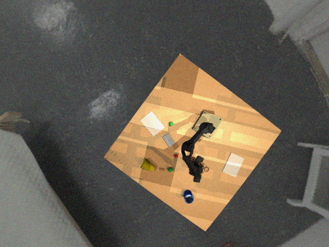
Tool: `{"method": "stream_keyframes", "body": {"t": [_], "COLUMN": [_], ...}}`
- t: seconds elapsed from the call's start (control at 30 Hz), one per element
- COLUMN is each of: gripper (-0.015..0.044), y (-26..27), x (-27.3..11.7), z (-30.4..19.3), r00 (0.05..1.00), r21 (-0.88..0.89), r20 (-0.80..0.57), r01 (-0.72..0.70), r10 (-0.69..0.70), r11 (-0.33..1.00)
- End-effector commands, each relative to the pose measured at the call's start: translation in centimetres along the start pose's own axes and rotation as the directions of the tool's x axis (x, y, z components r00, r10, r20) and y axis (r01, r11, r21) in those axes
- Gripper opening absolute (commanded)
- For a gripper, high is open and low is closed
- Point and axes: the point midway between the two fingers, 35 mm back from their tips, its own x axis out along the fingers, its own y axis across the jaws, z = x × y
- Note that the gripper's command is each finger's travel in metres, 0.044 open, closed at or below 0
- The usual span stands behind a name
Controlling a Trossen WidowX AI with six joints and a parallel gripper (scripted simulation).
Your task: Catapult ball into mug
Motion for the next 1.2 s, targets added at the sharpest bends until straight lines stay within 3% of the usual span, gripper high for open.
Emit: {"method": "stream_keyframes", "body": {"t": [0.0,0.1,0.3,0.4,0.63,1.17], "gripper": [0.0204,0.0125,0.0065,0.0,0.0,0.0], "y": [0.0,0.0,0.0,0.1,0.0,0.5], "x": [0.0,0.0,-0.3,-3.9,-5.0,-4.8], "z": [0.0,0.0,0.0,-0.1,-0.1,-0.2], "r00": [1.0,1.0,1.0,1.0,1.0,1.0], "r21": [0.001,0.001,0.001,-0.001,-0.024,-0.535], "r20": [0.0,0.0,0.0,-0.003,-0.002,0.0], "r01": [0.001,0.001,0.001,0.001,0.001,0.001], "r10": [-0.001,-0.001,-0.001,-0.001,-0.001,-0.001], "r11": [1.0,1.0,1.0,1.0,1.0,0.845]}}
